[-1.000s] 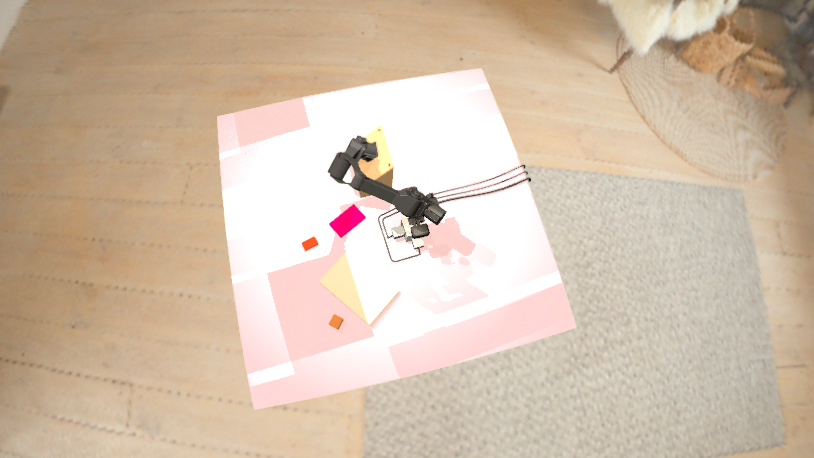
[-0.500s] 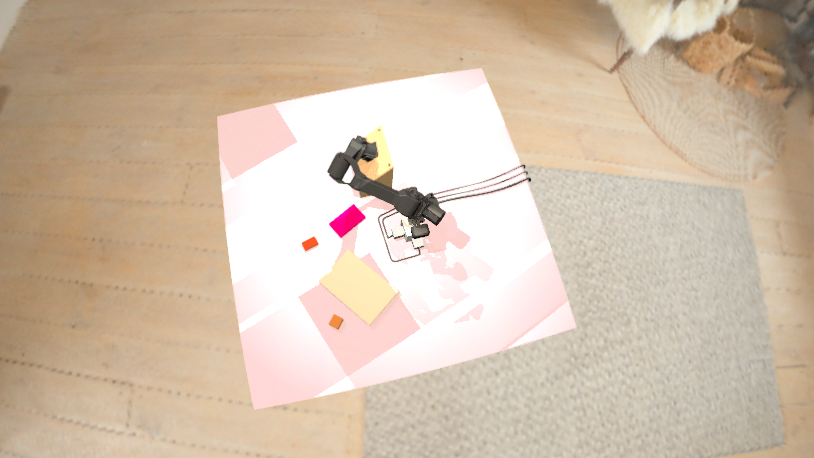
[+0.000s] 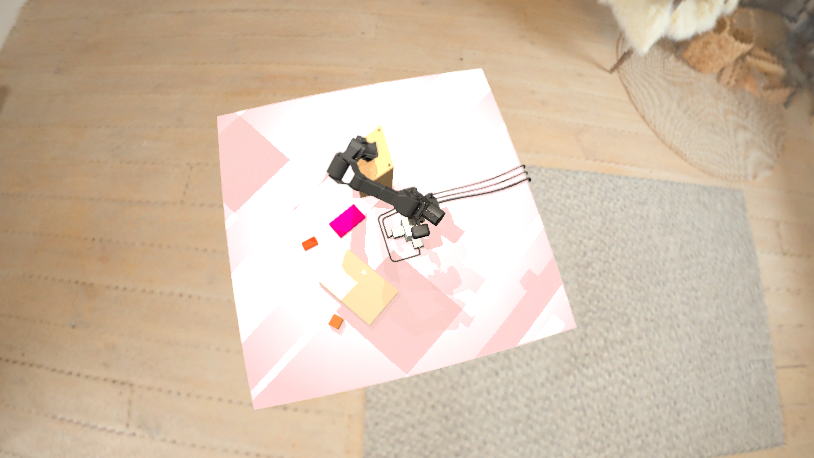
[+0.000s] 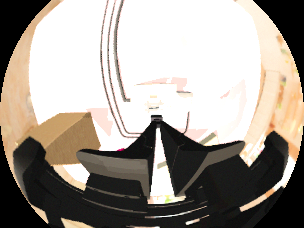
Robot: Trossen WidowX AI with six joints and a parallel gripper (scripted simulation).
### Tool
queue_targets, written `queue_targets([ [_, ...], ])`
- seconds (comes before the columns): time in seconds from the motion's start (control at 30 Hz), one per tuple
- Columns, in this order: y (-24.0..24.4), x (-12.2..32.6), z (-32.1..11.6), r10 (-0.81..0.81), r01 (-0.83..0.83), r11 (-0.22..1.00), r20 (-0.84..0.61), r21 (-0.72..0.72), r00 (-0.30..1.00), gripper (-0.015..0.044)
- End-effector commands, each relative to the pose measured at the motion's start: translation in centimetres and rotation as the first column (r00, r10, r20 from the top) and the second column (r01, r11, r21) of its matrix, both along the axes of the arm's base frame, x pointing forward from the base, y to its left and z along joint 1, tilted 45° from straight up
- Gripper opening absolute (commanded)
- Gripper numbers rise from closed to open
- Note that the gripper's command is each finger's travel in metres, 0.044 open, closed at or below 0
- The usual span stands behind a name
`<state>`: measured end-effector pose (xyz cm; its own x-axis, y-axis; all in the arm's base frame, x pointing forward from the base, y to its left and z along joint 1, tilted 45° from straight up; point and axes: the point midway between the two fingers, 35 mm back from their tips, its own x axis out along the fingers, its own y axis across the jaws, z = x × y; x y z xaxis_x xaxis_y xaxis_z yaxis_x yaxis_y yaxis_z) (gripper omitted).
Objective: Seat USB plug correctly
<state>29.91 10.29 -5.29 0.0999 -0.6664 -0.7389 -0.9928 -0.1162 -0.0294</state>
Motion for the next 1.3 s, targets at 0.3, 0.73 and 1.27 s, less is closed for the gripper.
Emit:
queue_targets([
  [0.3, -0.11, -0.11, -0.25, 0.007, -0.007, 1.0, -0.012, 0.013, 1.0, 0.0],
  [0.73, -0.17, -0.1, -0.4, 0.013, -0.013, 1.0, -0.019, 0.024, 1.0, 0.0],
  [1.27, -0.24, -0.08, -0.6, 0.02, -0.019, 0.999, -0.027, 0.037, 0.999, 0.0],
])
